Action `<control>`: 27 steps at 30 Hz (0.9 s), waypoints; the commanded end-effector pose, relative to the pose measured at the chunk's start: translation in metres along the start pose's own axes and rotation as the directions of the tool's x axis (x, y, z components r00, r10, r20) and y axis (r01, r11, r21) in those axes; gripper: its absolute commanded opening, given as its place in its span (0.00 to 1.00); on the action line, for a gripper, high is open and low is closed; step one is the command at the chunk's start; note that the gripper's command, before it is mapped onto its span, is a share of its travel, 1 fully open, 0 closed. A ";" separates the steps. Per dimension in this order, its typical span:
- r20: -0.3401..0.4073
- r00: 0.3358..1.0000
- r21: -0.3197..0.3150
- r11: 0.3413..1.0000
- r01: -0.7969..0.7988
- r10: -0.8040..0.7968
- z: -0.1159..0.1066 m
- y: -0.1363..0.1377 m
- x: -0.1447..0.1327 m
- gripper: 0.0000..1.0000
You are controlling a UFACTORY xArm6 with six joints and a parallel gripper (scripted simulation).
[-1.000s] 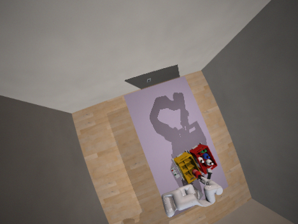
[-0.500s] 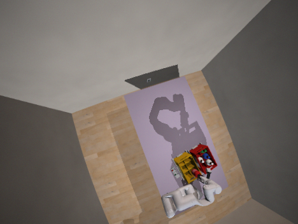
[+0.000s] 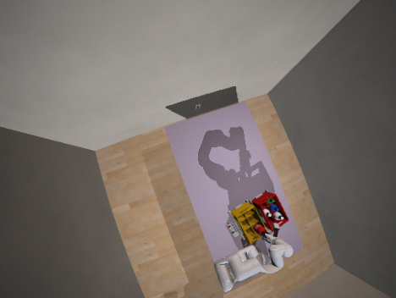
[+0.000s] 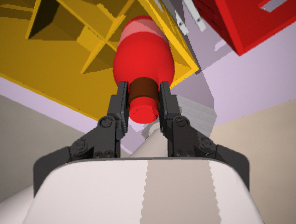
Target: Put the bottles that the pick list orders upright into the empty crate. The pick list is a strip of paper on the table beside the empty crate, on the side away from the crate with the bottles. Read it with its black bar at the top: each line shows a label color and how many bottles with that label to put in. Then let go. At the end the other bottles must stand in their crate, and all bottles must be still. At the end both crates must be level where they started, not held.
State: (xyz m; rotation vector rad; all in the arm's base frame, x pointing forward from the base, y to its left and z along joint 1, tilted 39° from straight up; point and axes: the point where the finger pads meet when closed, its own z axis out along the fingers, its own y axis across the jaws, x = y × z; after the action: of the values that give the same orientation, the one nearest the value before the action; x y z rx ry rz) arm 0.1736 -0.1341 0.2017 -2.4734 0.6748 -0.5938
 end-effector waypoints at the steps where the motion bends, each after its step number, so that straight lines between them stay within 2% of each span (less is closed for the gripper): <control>1: -0.002 1.000 -0.002 1.000 0.001 -0.001 0.005 0.000 0.001 0.00; 27: -0.002 1.000 -0.002 1.000 0.001 -0.001 0.027 0.000 0.001 0.00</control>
State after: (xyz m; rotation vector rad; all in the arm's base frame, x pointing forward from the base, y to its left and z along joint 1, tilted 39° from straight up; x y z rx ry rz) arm 0.1859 -0.1259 0.1835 -2.4736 0.6749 -0.5940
